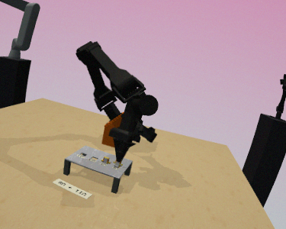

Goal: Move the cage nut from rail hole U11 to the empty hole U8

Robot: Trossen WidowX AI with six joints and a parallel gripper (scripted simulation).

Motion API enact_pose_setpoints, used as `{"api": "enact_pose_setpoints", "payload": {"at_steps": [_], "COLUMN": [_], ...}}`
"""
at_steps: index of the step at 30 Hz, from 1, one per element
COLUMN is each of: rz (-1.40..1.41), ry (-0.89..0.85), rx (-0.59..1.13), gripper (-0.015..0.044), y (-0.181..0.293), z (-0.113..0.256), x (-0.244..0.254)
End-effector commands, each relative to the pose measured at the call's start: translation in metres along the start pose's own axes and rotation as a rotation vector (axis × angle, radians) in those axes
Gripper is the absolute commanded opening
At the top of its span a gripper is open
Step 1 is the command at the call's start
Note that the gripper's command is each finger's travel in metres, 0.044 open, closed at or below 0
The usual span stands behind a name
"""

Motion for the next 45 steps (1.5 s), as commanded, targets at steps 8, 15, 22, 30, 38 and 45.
{"api": "enact_pose_setpoints", "payload": {"at_steps": [8,15,22,30,38,45], "rz": [0.005,0.004,0.004,0.004,0.004,0.004], "ry": [0.002,0.008,0.015,0.029,0.037,0.037], "rx": [0.005,0.005,0.004,0.003,0.002,0.002], "gripper": [0.0026,0.0026,0.0026,0.0026,0.0026,0.0026], "y": [0.0001,0.0001,0.0001,0.0002,0.0002,0.0002], "z": [-0.0009,-0.0008,-0.0009,-0.001,-0.001,-0.001], "x": [0.0009,0.0015,0.0021,0.0034,0.0042,0.0042]}}
Point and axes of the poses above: the point midway between the two fingers, 35 mm back from their tips, its own z axis back along the fingers, its own x axis across the jaws, y = z × x, the point moved 4 cm from there along z, back along the fingers, and after that the axes turned 7 degrees about -z, right-handed, at the moved point
